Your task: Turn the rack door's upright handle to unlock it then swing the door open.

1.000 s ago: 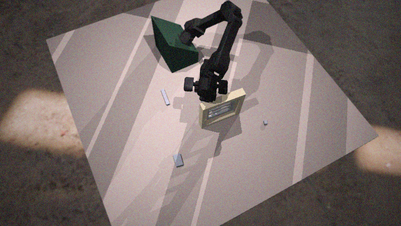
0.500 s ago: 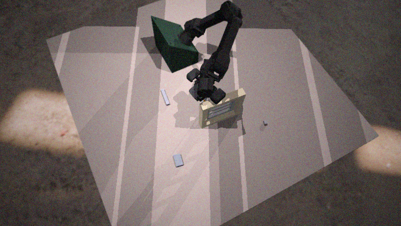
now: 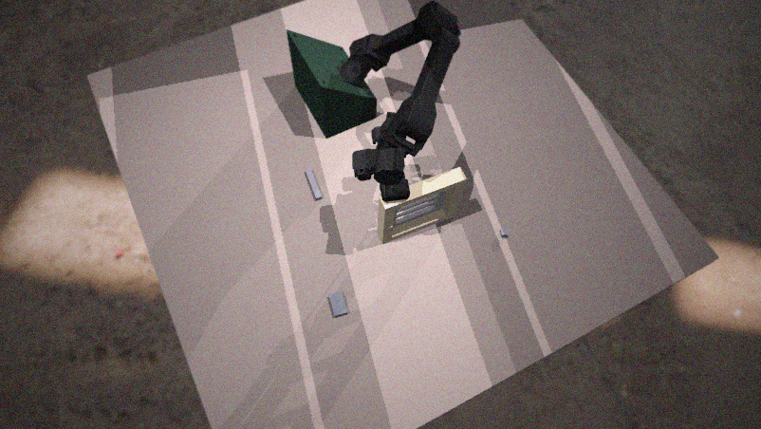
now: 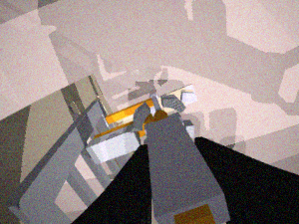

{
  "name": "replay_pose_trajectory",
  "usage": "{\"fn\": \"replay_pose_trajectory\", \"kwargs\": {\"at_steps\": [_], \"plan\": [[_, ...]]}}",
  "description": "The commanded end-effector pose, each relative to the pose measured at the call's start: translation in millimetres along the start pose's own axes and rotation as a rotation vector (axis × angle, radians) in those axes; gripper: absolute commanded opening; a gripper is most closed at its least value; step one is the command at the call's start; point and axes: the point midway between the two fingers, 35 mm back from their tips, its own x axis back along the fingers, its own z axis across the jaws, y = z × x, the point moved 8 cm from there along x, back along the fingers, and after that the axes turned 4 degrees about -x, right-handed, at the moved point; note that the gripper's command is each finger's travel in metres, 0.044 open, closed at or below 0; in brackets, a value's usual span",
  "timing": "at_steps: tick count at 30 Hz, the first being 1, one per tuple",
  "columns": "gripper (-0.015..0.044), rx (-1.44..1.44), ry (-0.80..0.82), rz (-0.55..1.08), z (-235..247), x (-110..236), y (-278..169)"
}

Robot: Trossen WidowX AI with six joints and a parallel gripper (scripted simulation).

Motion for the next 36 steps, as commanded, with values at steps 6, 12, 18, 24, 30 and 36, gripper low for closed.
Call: {"fn": "replay_pose_trajectory", "kwargs": {"at_steps": [6, 12, 18, 24, 30, 36], "plan": [[0.0016, -0.08, -0.002, 0.007, 0.1, -1.4, -1.0], [0.0147, -0.08, -0.002, 0.007, 0.1, -1.4, -1.0], [0.0288, -0.08, -0.002, 0.007, 0.1, -1.4, -1.0], [0.0288, 0.142, -0.001, 0.008, 0.2, -1.4, -1.1], [0.0288, 0.439, 0.0, 0.008, 0.2, -1.4, -1.1], [0.0288, 0.736, 0.001, 0.008, 0.2, -1.4, -1.1]]}}
